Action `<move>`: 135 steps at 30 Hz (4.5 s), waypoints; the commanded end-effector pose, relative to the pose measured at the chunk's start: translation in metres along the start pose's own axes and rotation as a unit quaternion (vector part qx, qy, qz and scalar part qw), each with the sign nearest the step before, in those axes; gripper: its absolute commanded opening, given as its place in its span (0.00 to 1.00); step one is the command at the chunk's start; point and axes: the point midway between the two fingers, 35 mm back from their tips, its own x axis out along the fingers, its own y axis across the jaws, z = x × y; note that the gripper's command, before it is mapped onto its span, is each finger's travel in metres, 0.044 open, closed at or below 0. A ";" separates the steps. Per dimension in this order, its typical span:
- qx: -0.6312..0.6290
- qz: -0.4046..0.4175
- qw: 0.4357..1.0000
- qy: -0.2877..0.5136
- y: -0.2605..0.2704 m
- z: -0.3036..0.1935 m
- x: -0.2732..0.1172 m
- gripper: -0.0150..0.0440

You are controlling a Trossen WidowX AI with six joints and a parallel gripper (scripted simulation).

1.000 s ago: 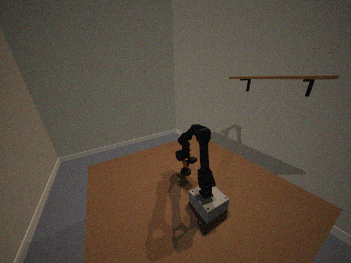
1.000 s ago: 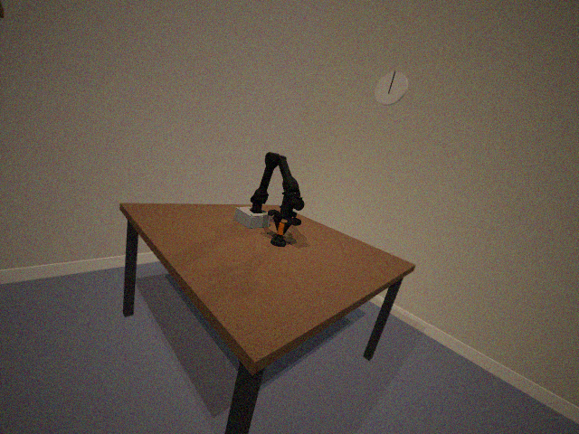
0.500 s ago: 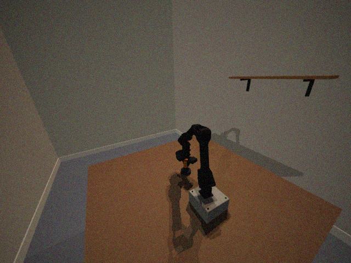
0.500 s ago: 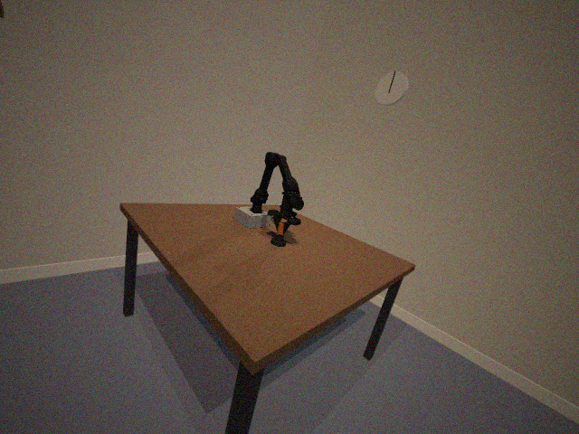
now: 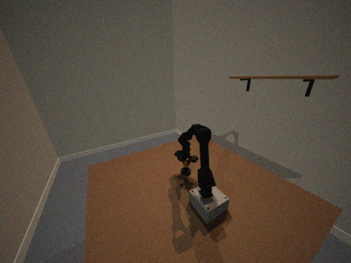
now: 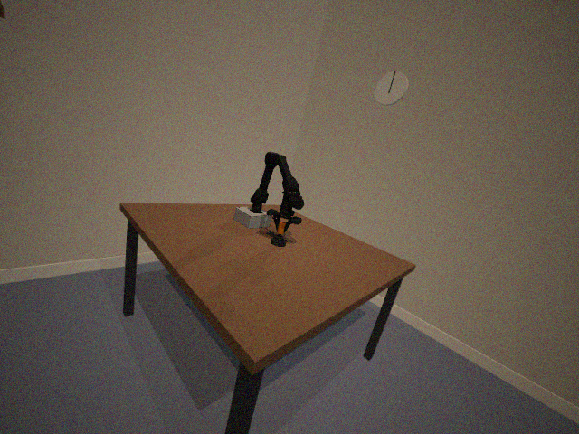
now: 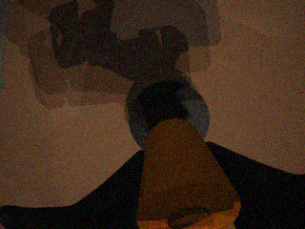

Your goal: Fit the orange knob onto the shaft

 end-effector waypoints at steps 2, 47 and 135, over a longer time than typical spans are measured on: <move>-0.006 -0.002 1.000 0.001 -0.003 -0.001 0.002 0.25; -0.110 -0.002 0.994 0.001 -0.004 -0.002 0.003 0.25; -0.315 -0.001 0.949 0.001 -0.001 0.000 0.004 0.25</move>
